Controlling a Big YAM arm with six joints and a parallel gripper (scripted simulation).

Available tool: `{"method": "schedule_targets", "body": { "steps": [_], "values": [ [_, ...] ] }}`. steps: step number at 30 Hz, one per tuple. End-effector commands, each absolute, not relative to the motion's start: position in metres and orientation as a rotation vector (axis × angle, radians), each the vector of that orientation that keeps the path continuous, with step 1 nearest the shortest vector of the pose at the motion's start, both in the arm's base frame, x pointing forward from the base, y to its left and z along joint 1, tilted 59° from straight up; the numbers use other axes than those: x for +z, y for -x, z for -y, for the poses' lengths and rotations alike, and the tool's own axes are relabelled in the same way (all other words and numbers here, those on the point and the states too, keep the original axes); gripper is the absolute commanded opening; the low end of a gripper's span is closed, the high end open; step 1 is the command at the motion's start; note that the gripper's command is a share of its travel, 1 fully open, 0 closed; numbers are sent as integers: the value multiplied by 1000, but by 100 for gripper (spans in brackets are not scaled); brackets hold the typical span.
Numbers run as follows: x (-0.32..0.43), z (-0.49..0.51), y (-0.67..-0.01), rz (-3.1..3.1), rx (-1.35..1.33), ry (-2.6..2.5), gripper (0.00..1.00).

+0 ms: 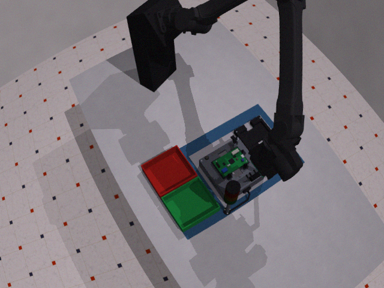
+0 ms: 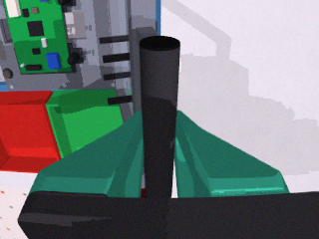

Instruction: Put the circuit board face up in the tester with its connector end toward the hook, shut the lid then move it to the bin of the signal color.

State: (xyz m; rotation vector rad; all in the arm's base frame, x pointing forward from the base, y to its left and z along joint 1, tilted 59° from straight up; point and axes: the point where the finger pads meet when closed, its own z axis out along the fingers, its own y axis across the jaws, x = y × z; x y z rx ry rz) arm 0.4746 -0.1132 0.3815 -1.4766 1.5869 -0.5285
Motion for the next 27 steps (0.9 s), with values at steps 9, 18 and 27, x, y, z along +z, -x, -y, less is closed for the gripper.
{"method": "schedule_targets", "body": {
  "steps": [9, 18, 27],
  "values": [
    [396, 105, -474, -1553, -548, 1476, 0],
    [395, 103, -467, -1549, -552, 1478, 0],
    [391, 107, -463, -1555, -557, 1476, 0]
  ]
}}
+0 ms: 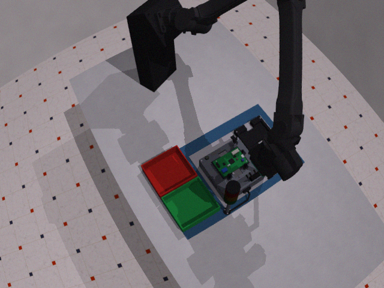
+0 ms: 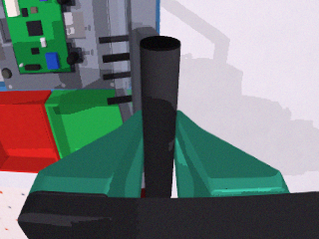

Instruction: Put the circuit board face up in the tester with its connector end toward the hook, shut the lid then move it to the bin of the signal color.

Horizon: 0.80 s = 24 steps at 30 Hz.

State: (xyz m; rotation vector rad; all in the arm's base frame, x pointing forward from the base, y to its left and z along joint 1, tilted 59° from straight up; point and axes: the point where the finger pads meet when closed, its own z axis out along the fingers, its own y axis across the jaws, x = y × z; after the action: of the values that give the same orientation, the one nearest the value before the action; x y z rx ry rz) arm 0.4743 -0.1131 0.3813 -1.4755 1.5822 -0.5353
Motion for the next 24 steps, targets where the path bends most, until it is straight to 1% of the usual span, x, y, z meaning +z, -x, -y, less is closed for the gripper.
{"method": "schedule_targets", "body": {
  "steps": [1, 24],
  "values": [
    [391, 108, -462, -1557, -556, 1476, 0],
    [367, 108, -441, -1566, -562, 1473, 0]
  ]
}}
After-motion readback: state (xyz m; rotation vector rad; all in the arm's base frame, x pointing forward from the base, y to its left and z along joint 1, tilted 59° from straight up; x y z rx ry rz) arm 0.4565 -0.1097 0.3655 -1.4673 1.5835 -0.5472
